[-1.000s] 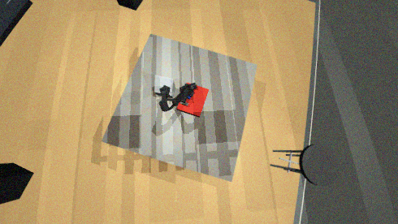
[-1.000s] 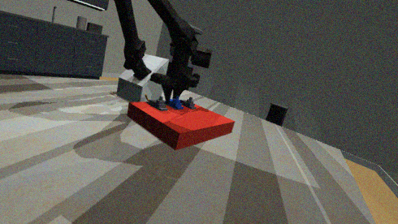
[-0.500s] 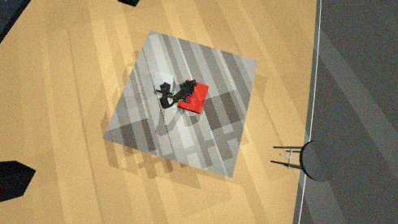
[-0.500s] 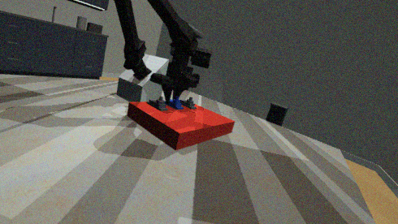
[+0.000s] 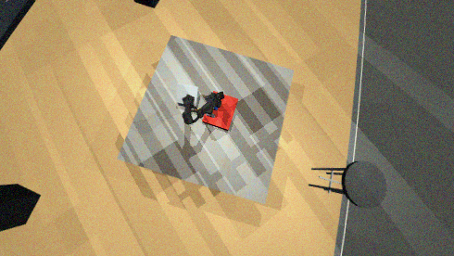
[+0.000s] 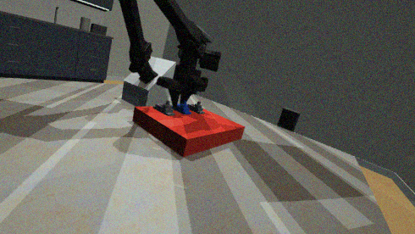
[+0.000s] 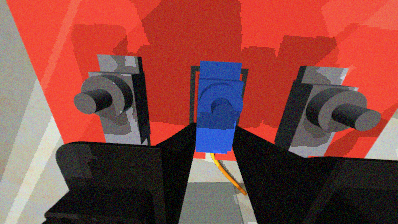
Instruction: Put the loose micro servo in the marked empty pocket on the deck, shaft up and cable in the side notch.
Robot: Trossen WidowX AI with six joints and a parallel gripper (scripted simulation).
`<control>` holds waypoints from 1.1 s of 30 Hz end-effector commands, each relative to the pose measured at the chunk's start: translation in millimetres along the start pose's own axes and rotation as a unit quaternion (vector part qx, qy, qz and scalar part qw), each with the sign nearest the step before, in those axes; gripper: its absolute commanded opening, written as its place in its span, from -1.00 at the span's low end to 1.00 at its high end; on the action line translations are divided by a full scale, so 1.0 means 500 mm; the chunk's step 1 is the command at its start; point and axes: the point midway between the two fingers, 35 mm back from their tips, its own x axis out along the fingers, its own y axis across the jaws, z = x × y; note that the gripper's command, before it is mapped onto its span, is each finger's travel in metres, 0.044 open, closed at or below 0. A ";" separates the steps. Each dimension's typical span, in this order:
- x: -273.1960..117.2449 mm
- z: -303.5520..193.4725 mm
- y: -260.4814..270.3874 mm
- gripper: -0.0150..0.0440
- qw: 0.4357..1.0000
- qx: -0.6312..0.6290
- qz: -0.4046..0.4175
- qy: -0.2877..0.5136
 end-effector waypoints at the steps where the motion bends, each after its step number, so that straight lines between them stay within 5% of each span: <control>1: 0.001 0.003 -0.001 -0.49 1.000 0.000 -0.002 -0.004; 11: 0.001 0.003 -0.001 -0.49 1.000 0.000 -0.002 -0.004; 18: 0.000 0.000 0.000 0.13 1.000 0.000 -0.002 -0.004; 33: -0.066 0.003 0.000 0.23 1.000 -0.002 -0.003 -0.007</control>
